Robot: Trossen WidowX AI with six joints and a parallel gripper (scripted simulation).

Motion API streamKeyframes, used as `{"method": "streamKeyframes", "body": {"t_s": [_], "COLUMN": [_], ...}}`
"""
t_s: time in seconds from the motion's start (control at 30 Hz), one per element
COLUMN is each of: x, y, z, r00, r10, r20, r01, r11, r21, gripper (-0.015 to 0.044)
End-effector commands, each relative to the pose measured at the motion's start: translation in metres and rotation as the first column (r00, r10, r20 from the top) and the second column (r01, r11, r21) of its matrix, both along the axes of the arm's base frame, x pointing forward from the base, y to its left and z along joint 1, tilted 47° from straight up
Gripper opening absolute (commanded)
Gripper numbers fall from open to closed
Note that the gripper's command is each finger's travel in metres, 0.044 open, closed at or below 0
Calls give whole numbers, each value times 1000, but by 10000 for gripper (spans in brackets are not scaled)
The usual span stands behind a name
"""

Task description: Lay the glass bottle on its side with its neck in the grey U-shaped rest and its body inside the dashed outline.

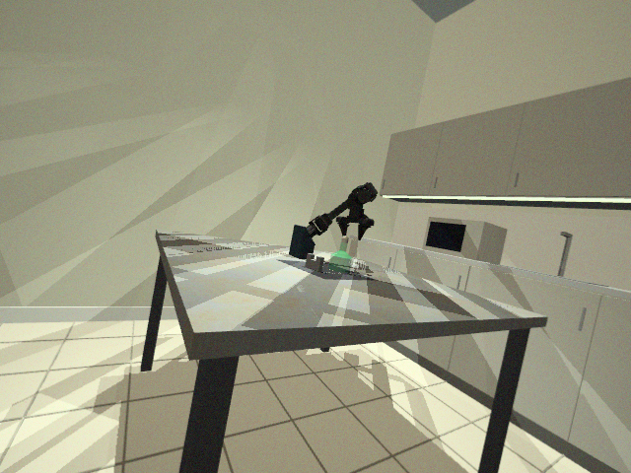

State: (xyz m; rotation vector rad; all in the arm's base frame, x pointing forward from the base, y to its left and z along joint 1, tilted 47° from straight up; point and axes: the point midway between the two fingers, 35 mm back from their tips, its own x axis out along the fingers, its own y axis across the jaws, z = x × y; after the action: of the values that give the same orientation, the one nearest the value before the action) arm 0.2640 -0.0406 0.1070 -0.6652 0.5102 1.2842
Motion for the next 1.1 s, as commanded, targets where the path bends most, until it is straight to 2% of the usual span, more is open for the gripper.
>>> {"method": "streamKeyframes", "body": {"t_s": [0.0, 1.07], "x": [1, 2], "y": [4, -25], "z": [0, -30], "r00": [998, 998], "r10": [49, 48], "r20": [-36, -36], "r01": [-49, -49], "r11": [999, 999], "r21": [-1, -3], "gripper": [440, 440]}}
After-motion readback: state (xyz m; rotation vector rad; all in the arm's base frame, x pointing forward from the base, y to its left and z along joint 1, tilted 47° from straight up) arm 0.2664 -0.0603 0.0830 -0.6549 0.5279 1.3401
